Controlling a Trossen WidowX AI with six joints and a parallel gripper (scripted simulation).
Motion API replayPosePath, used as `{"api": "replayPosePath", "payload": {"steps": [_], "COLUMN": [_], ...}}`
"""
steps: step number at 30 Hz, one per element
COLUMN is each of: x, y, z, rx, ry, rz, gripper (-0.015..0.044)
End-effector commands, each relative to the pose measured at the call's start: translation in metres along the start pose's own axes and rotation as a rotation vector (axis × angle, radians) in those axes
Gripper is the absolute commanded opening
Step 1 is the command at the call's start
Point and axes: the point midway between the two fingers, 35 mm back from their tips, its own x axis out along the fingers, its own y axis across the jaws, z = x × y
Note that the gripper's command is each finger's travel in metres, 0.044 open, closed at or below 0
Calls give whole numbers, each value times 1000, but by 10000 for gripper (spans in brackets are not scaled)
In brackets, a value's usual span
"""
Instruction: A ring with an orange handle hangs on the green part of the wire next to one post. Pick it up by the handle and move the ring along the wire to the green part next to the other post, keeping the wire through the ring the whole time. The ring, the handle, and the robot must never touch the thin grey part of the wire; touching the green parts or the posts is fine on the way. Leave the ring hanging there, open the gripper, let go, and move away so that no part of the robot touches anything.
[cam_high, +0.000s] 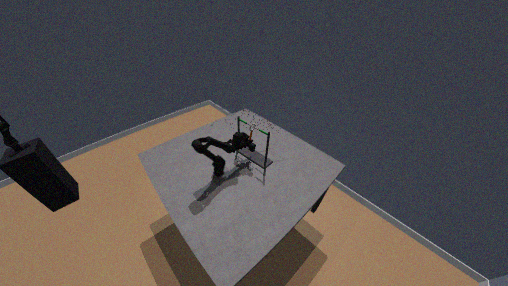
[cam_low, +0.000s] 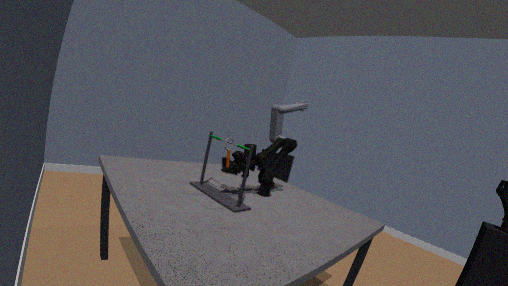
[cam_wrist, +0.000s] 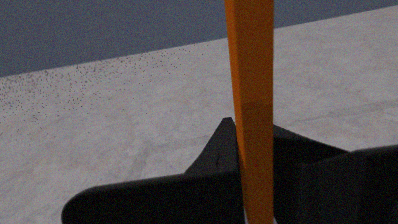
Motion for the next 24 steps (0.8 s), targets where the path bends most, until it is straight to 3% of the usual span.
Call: {"api": "replayPosePath", "payload": {"steps": [1, 24], "x": [-4, -3], "y": [8, 30], "z": [5, 6], "rx": [30, 4], "ry": [12, 11], "rz": [-28, -9], "gripper": [-150, -150]}}
